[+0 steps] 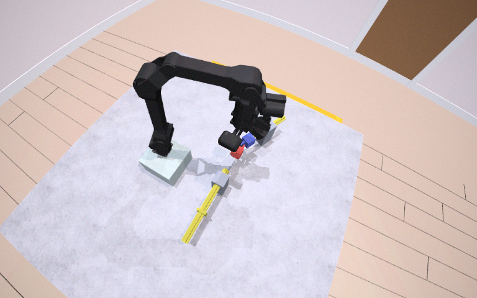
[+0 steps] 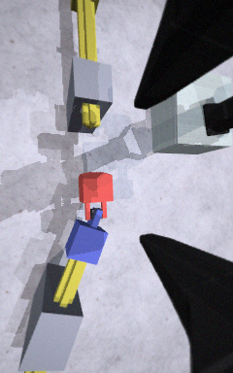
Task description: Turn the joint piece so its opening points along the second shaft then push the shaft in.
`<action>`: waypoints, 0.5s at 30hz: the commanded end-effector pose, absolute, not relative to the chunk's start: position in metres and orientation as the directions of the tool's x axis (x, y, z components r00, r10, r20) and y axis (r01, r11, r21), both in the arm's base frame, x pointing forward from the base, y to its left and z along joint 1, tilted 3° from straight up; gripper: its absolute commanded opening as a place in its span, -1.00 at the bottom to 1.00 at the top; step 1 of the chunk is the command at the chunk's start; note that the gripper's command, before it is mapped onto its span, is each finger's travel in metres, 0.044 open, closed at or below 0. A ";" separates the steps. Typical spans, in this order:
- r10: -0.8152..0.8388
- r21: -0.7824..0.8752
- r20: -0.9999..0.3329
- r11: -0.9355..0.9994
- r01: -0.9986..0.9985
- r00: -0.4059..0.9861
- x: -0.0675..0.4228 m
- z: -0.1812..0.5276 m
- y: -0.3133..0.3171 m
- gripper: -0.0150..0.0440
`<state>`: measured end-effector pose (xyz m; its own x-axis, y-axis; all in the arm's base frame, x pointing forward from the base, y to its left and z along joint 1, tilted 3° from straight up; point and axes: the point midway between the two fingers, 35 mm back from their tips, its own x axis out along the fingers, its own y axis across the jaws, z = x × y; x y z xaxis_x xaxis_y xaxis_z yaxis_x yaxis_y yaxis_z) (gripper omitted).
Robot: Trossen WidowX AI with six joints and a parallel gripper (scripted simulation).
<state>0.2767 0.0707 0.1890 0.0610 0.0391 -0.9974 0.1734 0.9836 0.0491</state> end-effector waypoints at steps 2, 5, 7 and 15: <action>0.062 0.075 -0.996 0.968 0.239 0.062 0.277 0.189 0.066 1.00; 0.091 0.103 -0.995 0.938 0.330 0.050 0.278 0.184 0.060 1.00; 0.111 0.119 -0.993 0.913 0.389 0.043 0.278 0.180 0.056 1.00; 0.195 0.171 -0.981 0.774 0.610 0.027 0.278 0.168 0.041 1.00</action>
